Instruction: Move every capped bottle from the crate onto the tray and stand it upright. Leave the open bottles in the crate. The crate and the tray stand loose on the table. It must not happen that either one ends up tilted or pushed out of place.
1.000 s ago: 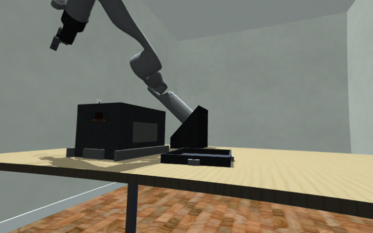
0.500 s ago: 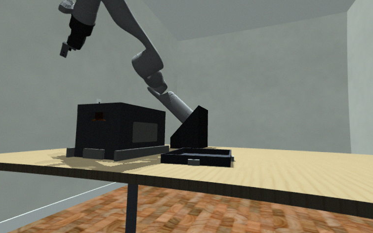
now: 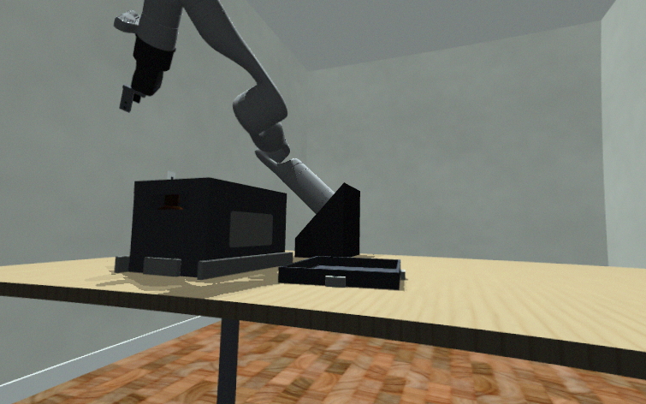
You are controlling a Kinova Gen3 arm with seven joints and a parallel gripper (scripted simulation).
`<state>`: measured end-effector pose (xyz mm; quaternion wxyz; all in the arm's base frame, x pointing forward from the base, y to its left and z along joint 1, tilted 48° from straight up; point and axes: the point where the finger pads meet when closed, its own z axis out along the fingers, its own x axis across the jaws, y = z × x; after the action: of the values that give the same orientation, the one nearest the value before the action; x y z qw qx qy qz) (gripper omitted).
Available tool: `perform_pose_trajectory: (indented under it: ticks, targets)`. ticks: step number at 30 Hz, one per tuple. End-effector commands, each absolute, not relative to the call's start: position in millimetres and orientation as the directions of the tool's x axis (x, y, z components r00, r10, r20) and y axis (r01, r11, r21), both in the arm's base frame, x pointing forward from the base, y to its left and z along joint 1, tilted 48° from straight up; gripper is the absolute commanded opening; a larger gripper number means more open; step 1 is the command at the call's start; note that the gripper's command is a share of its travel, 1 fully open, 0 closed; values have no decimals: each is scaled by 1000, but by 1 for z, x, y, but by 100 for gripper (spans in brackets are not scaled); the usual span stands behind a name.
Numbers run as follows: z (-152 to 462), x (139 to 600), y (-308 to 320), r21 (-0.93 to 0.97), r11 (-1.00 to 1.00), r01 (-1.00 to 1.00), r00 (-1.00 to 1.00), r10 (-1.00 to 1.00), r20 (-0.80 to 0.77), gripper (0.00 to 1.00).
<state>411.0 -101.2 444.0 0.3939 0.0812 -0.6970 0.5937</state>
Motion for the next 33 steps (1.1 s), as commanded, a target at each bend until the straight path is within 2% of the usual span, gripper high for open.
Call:
perform_pose_trajectory:
  ticks: [1,33]
  targets:
    - [441,410,-101,-769,284,-572,-685,349,639,100]
    - [353,395,-111,-850,407,-334,-862,232,450,100]
